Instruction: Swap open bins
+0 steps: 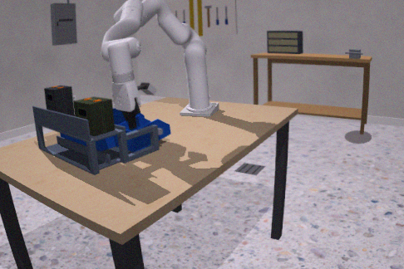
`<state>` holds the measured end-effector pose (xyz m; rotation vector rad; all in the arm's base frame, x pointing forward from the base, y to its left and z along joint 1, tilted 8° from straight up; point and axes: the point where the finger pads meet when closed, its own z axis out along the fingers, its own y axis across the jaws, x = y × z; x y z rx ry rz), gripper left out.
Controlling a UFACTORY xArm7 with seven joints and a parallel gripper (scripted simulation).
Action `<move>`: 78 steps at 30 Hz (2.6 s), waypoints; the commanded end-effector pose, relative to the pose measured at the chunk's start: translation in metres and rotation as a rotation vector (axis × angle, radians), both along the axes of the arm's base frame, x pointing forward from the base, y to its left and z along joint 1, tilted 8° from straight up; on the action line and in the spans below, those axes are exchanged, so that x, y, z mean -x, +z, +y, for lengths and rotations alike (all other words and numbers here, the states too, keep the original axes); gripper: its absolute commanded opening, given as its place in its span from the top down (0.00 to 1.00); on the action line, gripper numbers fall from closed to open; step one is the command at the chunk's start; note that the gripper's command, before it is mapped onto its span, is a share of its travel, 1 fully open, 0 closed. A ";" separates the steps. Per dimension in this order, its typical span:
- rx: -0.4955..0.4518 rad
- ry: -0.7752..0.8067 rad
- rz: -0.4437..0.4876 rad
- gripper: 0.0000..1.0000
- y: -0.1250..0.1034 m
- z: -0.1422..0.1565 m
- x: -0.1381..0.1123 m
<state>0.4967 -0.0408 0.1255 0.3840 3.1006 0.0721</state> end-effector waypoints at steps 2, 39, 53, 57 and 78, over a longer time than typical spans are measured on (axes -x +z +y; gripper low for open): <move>0.001 0.000 -0.004 1.00 0.002 0.000 -0.002; 0.006 -0.001 -0.026 1.00 0.002 -0.004 -0.017; 0.007 -0.001 -0.029 1.00 0.002 -0.005 -0.020; 0.007 -0.001 -0.030 1.00 0.002 -0.005 -0.020; 0.007 -0.001 -0.030 1.00 0.002 -0.005 -0.020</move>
